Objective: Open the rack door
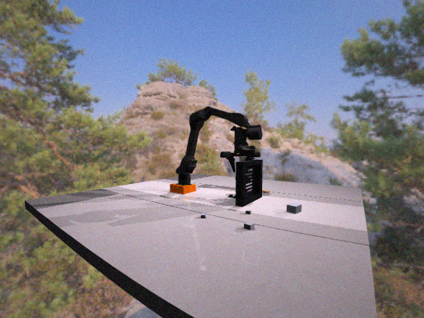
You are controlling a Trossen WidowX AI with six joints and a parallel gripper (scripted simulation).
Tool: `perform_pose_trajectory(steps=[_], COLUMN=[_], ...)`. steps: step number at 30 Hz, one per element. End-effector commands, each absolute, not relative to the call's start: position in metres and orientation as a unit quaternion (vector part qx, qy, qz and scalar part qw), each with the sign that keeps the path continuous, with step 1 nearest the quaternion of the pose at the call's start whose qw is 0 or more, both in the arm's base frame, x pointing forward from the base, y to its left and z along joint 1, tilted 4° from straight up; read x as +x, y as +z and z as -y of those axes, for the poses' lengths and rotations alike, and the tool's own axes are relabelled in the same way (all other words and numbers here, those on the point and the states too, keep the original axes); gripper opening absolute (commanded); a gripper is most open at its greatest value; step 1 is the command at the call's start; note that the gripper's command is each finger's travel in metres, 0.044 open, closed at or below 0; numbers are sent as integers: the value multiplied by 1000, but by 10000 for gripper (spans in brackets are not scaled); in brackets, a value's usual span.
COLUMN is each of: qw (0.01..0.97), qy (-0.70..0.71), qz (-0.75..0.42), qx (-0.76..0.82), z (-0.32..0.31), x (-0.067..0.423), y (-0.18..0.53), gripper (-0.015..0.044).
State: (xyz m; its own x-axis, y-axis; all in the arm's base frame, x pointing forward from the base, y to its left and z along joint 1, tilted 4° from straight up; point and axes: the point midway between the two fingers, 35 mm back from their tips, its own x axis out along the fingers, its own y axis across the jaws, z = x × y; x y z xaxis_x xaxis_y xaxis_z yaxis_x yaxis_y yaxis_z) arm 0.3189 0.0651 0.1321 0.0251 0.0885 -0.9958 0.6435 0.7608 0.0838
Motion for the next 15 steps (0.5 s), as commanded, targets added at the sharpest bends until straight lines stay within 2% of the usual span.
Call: perform_pose_trajectory(steps=[1, 15], qw=[612, 458], qy=[-314, -499], qz=[-623, -487], qx=[373, 551], z=[-64, -64], x=[320, 320], y=[132, 132], gripper=[290, 290])
